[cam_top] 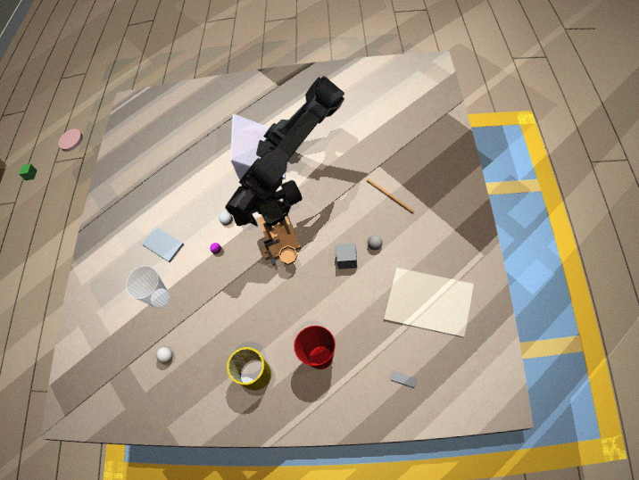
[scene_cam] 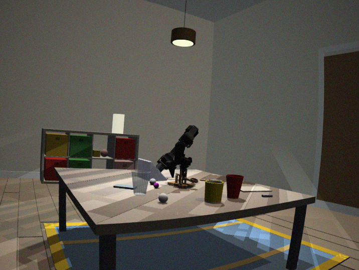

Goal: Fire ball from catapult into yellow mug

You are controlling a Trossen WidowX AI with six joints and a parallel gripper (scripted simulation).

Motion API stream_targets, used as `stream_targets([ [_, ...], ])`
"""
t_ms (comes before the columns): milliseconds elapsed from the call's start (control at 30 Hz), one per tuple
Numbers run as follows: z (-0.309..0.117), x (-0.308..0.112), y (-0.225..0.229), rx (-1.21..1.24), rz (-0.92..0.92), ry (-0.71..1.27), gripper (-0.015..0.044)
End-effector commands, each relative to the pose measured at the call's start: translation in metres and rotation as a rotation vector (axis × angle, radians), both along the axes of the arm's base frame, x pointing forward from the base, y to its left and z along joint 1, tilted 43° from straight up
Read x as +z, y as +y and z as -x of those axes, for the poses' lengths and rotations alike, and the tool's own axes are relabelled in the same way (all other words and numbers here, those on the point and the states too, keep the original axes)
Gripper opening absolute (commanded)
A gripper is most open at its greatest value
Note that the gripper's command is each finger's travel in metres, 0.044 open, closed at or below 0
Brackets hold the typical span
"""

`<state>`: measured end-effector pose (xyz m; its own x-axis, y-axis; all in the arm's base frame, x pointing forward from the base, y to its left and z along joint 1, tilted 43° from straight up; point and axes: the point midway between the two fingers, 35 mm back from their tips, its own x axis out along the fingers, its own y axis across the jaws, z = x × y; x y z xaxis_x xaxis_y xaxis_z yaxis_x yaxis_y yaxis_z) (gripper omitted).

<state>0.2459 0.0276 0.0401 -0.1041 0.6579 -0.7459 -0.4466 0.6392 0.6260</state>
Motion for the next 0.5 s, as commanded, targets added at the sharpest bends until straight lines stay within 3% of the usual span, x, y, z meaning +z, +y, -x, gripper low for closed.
stream_targets([
  [0, 0.002, -0.005, 0.005, -0.005, -0.004, 0.006, 0.0440],
  [367, 0.005, -0.016, 0.015, -0.004, -0.006, 0.006, 0.0440],
  [467, 0.003, -0.013, 0.013, 0.001, -0.002, 0.001, 0.0361],
])
